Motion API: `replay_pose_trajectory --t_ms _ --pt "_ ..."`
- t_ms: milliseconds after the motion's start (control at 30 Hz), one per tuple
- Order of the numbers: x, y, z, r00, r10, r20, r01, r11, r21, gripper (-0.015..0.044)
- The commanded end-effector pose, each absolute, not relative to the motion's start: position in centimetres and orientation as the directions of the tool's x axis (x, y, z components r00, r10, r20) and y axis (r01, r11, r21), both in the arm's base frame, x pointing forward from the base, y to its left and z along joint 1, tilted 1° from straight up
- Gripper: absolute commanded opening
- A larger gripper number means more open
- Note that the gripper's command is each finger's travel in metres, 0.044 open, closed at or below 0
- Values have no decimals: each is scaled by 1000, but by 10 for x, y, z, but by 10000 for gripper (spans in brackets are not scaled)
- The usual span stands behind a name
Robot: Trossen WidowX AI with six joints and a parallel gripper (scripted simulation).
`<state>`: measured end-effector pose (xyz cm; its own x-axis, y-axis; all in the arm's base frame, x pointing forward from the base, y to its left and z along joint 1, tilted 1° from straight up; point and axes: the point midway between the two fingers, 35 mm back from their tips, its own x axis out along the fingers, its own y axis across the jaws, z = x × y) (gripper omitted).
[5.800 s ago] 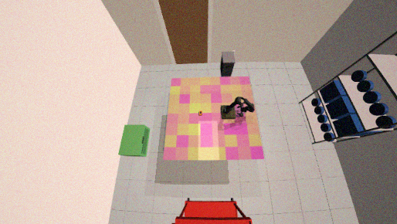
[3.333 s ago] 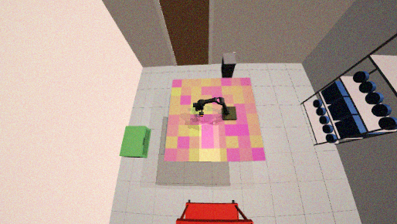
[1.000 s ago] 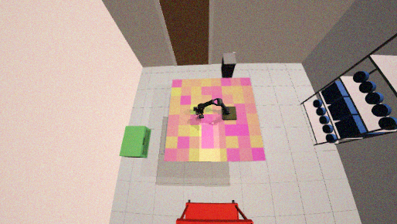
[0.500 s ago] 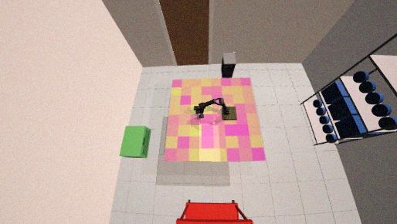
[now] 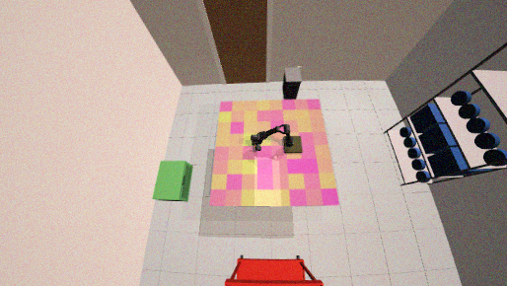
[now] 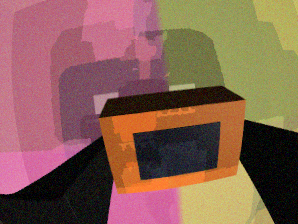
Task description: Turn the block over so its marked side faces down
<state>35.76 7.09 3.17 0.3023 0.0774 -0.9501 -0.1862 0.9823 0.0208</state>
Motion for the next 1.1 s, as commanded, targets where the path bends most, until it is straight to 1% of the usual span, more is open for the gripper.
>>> replay_pose_trajectory --t_ms 0,467,700,1067 --pt "357 70 33 368 86 -926 -183 983 18 0" --pt "350 69 36 554 119 -824 -184 983 18 0" --pt "351 69 35 570 121 -813 -185 983 17 0" --pt "366 72 12 682 140 -717 -185 983 16 0"
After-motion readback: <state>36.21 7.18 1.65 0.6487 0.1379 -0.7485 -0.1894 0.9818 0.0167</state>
